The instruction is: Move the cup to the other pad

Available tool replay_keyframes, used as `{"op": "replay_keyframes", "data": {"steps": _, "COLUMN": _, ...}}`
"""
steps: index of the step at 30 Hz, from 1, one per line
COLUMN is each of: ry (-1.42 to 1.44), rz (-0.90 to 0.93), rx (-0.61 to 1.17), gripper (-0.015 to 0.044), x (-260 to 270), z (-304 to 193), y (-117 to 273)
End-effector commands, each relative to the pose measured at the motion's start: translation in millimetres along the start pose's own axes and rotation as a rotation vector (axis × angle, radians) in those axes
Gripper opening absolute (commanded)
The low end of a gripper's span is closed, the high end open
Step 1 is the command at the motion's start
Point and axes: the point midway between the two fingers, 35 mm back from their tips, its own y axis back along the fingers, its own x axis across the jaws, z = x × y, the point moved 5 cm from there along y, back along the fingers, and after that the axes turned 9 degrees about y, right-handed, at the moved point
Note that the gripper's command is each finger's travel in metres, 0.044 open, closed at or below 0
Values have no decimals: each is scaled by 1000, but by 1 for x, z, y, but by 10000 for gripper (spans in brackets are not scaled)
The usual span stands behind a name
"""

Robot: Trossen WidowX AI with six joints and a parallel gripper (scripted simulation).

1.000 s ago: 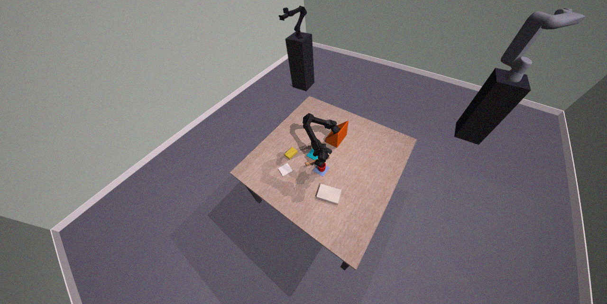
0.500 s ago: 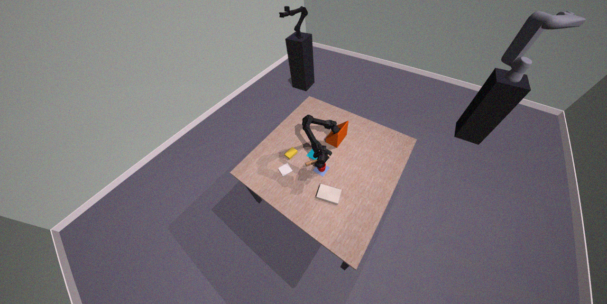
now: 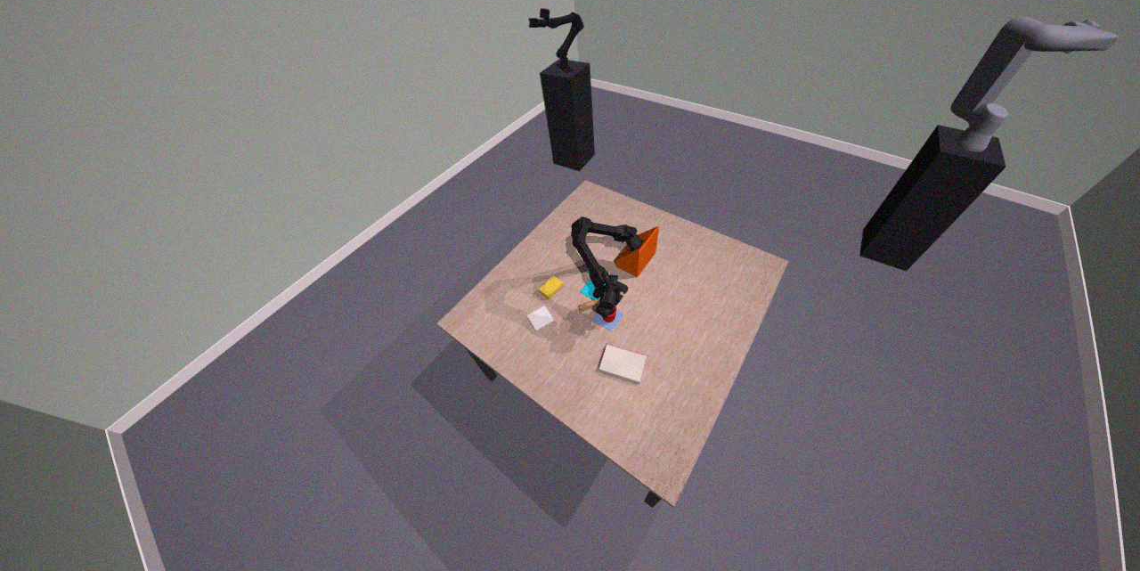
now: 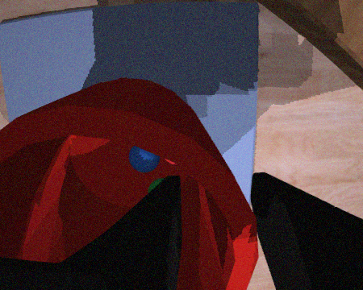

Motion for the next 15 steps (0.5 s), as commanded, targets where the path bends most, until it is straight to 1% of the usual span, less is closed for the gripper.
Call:
{"op": "replay_keyframes", "data": {"steps": 1, "ry": -1, "rz": 1, "rx": 0, "gripper": 62, "x": 0, "z": 0, "y": 0}}
{"op": "replay_keyframes", "data": {"steps": 10, "ry": -1, "rz": 1, "rx": 0, "gripper": 2, "x": 0, "z": 0, "y": 0}}
{"op": "replay_keyframes", "data": {"steps": 15, "ry": -1, "rz": 1, "rx": 0, "gripper": 0, "x": 1, "z": 0, "y": 4}}
